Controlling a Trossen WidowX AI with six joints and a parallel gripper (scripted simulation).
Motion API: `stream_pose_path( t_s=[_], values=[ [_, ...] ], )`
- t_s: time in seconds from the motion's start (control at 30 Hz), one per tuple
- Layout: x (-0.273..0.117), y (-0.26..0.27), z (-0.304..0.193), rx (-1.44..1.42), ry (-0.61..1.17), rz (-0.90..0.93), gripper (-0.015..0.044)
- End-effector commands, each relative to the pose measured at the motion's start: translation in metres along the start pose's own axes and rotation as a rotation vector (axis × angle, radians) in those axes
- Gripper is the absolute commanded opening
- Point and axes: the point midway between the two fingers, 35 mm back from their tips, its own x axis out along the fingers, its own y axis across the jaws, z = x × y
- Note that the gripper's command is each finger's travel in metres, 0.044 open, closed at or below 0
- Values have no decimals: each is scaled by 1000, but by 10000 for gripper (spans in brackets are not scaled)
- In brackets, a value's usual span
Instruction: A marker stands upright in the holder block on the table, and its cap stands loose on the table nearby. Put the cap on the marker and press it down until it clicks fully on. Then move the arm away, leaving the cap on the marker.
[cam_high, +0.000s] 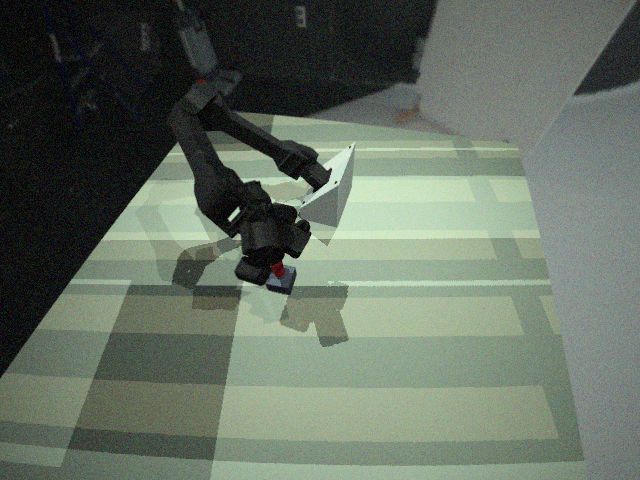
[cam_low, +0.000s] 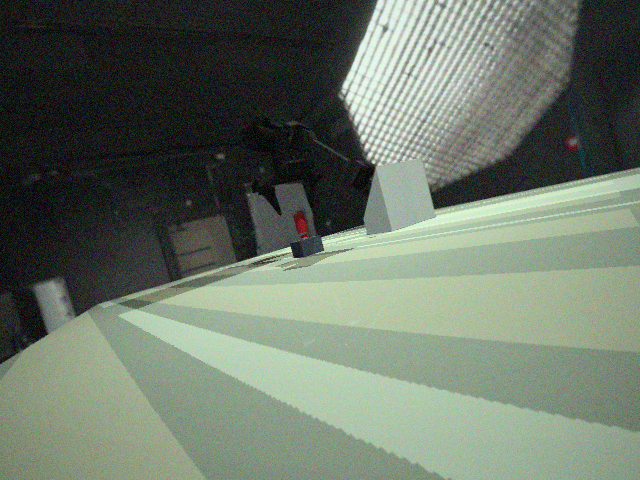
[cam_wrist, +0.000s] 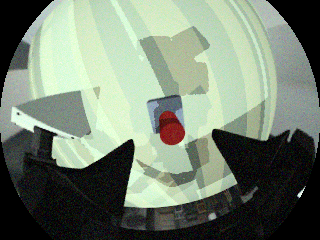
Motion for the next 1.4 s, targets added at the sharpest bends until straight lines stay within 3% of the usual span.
stream_pose_path(
  t_s=[0.0,0.1,0.2,0.67,1.37],
  values=[
    [-32,2,1,1,-2,-4,440],
    [-32,2,1,1,-2,-4,440],
    [-31,2,1,146,-2,-4,361],
    [-23,2,1,1462,-4,-6,0],
    [-22,2,1,1479,-4,-6,0]
  ],
)
